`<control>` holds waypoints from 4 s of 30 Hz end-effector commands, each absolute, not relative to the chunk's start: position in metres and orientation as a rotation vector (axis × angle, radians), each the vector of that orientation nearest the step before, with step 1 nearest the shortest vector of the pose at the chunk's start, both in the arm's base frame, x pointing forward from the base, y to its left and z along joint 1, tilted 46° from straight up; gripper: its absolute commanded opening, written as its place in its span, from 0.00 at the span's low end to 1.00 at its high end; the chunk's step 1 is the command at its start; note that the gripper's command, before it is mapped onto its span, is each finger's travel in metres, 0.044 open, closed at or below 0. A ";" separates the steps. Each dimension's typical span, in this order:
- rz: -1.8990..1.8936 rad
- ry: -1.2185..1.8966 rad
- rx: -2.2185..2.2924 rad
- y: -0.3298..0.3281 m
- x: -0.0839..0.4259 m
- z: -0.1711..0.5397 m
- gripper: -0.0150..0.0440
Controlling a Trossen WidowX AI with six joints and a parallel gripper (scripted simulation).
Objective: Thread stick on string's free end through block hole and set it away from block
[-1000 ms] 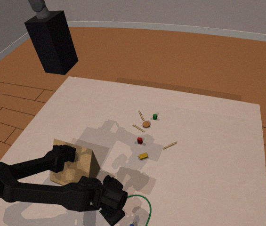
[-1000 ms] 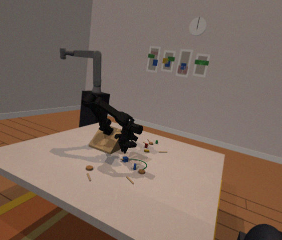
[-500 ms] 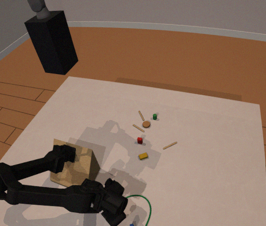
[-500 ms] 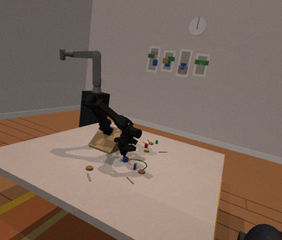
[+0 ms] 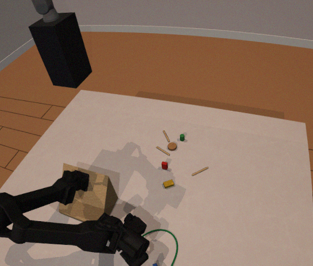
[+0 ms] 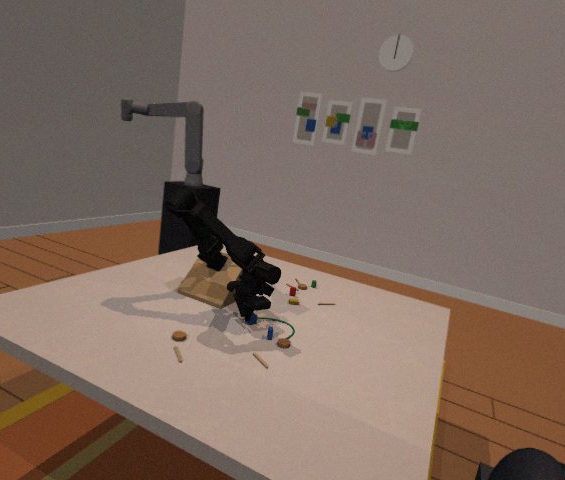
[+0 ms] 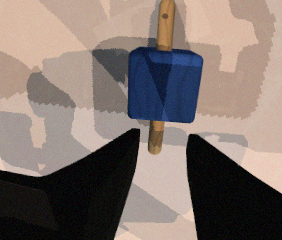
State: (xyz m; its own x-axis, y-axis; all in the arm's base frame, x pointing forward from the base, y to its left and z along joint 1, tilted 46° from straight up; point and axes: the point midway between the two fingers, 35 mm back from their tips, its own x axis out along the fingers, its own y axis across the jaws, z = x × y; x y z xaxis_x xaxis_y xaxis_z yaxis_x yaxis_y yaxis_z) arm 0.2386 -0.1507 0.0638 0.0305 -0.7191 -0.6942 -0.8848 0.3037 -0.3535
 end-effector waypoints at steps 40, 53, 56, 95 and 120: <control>0.350 1.658 -1.413 -0.160 0.236 0.056 0.25; 0.351 1.661 -1.410 -0.166 0.231 0.063 0.25; 0.352 1.663 -1.407 -0.168 0.230 0.066 0.25; 0.371 1.696 -1.370 -0.194 0.214 0.093 0.25; 0.378 1.714 -1.350 -0.212 0.206 0.111 0.25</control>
